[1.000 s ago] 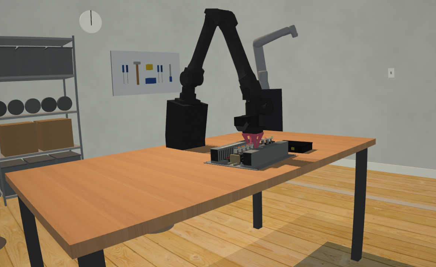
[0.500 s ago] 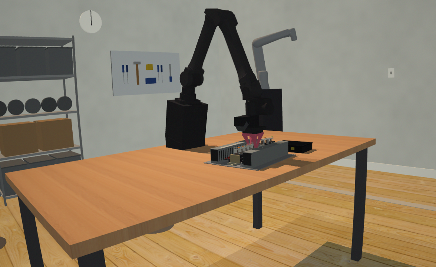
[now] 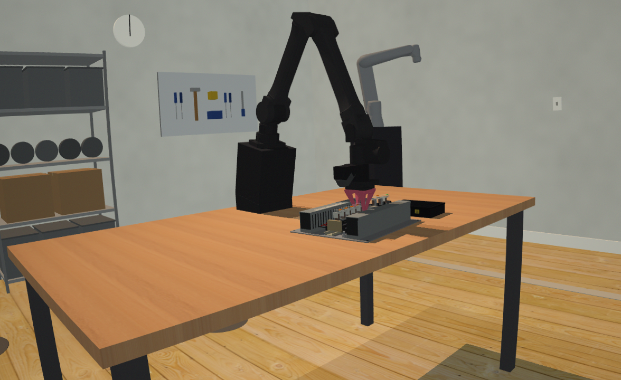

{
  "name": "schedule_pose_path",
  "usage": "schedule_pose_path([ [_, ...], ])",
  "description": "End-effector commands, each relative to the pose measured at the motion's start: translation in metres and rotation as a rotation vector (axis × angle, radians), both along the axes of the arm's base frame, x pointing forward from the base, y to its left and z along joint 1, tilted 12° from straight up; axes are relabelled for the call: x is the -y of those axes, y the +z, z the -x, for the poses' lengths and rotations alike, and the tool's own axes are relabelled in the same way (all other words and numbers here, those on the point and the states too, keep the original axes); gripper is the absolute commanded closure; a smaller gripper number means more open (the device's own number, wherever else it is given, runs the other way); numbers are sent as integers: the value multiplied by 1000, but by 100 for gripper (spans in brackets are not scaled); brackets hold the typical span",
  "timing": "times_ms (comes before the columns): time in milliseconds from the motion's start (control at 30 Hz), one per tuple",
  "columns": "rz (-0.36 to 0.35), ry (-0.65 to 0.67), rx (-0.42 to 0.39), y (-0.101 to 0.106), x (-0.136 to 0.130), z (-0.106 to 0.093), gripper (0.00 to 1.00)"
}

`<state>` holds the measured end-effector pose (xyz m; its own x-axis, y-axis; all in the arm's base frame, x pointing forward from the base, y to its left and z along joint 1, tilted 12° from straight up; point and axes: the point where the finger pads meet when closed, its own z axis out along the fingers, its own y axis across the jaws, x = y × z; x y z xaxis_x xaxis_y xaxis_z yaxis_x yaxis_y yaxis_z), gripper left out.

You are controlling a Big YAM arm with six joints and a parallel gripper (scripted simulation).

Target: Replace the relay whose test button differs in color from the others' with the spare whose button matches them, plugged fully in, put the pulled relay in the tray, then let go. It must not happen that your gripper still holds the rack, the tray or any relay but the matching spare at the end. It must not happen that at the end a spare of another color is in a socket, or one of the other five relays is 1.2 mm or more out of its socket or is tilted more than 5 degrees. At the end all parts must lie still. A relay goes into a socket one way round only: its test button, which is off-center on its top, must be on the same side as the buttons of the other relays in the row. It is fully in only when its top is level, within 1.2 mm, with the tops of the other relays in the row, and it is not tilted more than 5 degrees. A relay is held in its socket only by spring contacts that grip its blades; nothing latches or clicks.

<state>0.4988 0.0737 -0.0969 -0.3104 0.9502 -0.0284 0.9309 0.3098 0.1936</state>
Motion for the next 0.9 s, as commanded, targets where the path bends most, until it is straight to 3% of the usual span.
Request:
schedule_pose_path([
  [0,-1,-6,25,26,-2,-3,100],
  [700,-1,-6,23,37,-1,1,100],
  [867,-3,-6,41,45,-2,-8,100],
])
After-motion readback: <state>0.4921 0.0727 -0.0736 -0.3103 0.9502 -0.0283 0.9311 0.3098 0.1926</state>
